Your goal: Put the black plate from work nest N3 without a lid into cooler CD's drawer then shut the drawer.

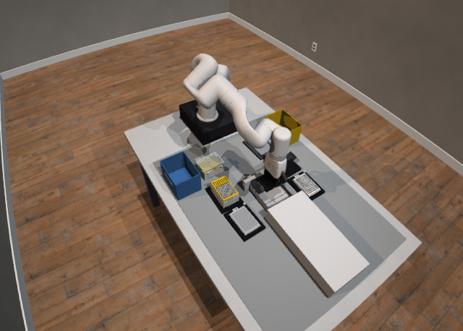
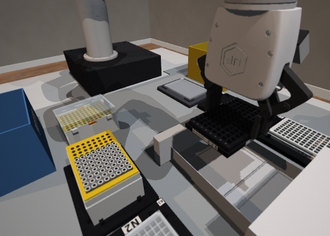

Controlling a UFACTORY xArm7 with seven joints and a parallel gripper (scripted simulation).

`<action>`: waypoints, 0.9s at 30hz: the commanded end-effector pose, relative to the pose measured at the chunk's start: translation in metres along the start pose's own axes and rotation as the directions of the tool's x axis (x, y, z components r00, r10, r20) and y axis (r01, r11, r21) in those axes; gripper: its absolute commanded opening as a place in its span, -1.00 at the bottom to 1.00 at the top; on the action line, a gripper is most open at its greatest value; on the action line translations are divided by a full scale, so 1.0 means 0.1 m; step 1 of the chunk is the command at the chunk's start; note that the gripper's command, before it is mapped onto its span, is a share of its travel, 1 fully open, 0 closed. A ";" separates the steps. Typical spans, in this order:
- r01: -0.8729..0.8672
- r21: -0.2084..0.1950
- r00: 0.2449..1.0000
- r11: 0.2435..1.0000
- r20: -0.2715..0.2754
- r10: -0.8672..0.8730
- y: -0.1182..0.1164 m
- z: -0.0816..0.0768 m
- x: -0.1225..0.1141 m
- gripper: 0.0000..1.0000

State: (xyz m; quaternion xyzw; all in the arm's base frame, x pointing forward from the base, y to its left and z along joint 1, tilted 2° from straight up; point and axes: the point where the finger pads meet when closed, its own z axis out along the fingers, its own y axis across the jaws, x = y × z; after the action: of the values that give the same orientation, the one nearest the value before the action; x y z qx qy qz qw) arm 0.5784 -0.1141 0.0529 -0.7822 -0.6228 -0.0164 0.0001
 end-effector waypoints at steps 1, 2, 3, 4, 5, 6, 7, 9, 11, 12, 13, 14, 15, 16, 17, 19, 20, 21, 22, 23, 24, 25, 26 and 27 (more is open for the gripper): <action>0.000 -0.005 1.000 1.000 0.000 0.000 0.02 0.05 0.00 -1.00; 0.000 -0.005 1.000 1.000 0.000 0.000 0.02 0.07 0.00 -1.00; 0.000 -0.005 1.000 1.000 0.000 0.000 0.02 0.07 0.00 -1.00; 0.000 -0.005 1.000 1.000 0.000 0.000 0.02 0.07 0.00 -1.00; 0.000 -0.005 1.000 1.000 0.000 0.000 0.02 0.09 0.01 -1.00; 0.000 -0.005 1.000 1.000 0.000 0.000 0.02 0.10 0.01 -1.00; 0.000 -0.005 1.000 1.000 0.000 0.000 0.02 0.12 0.01 -1.00; 0.000 -0.005 1.000 1.000 0.000 0.000 0.02 0.15 0.01 -1.00; 0.000 -0.005 1.000 1.000 0.000 0.000 0.02 0.19 0.01 -1.00; 0.000 -0.005 1.000 1.000 0.000 0.000 0.02 0.20 0.01 -1.00; 0.000 -0.005 1.000 1.000 0.000 0.000 0.02 0.22 0.01 -1.00; 0.000 -0.005 1.000 1.000 0.000 0.000 0.02 0.24 0.01 -1.00; 0.000 -0.005 1.000 1.000 0.000 0.000 0.02 0.25 0.01 -1.00; 0.000 -0.005 1.000 1.000 0.000 0.000 0.02 0.27 0.01 -1.00; 0.000 -0.005 1.000 1.000 0.000 0.000 0.02 0.29 0.01 -1.00; 0.000 -0.005 1.000 1.000 0.000 0.000 0.02 0.32 0.01 -1.00; 0.000 -0.005 1.000 1.000 0.000 0.000 0.02 0.32 0.01 -1.00; 0.000 -0.005 1.000 1.000 0.000 0.000 0.02 0.32 0.01 -1.00; 0.000 -0.005 1.000 1.000 0.000 0.000 0.02 0.34 0.01 -1.00; 0.000 -0.005 1.000 1.000 0.000 0.000 0.02 0.35 0.01 -1.00; 0.000 -0.005 1.000 1.000 0.000 0.000 0.02 0.37 0.01 -1.00; 0.000 -0.005 1.000 1.000 0.000 0.000 0.02 0.39 0.01 -1.00; 0.000 -0.005 1.000 1.000 0.000 0.000 0.02 0.40 0.01 -1.00; 0.000 -0.005 1.000 1.000 0.000 0.000 0.02 0.42 0.01 -1.00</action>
State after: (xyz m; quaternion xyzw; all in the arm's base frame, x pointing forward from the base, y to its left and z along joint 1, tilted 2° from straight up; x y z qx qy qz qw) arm 0.5797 -0.1129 0.0147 -0.7822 -0.6228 -0.0166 -0.0002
